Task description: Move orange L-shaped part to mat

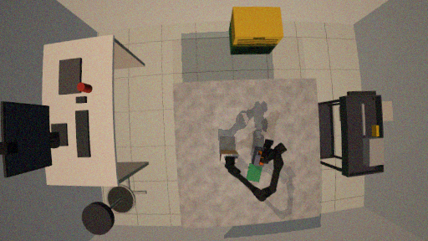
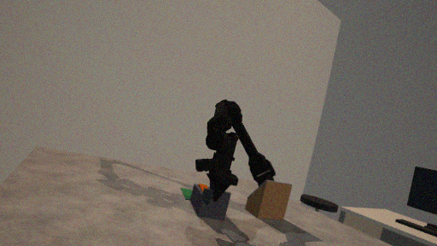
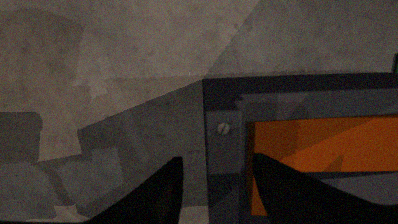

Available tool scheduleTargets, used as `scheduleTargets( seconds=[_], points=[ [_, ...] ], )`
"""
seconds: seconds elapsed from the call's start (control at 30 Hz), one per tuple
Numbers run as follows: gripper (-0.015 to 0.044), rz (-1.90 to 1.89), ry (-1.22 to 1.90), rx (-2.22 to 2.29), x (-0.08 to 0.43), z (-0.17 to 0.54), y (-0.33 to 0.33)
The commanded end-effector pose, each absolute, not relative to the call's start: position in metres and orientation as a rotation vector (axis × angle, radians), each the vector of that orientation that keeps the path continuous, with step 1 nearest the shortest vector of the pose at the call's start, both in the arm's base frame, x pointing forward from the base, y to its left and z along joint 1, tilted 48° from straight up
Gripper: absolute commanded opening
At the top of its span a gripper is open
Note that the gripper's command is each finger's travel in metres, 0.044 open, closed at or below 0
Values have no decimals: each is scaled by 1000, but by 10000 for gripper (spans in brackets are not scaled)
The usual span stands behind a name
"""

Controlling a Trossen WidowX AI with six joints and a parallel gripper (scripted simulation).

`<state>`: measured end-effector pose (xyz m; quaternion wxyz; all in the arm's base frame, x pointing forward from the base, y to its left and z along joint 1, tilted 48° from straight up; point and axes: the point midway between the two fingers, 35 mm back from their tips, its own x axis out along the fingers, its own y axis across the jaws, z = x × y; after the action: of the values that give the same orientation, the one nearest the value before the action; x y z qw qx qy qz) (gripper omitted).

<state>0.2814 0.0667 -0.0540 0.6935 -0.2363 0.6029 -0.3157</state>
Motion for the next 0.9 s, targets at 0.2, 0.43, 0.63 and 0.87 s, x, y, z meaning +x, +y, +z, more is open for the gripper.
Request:
scheduleTargets(
  seconds=[0.2,0.43,0.63,0.87],
  points=[
    [180,-715,1357,-548,278,-67,49],
    [180,-715,1357,-549,278,-68,47],
    [180,-715,1357,-549,278,-68,47],
    [180,-715,1357,-549,278,-68,47]
  ],
)
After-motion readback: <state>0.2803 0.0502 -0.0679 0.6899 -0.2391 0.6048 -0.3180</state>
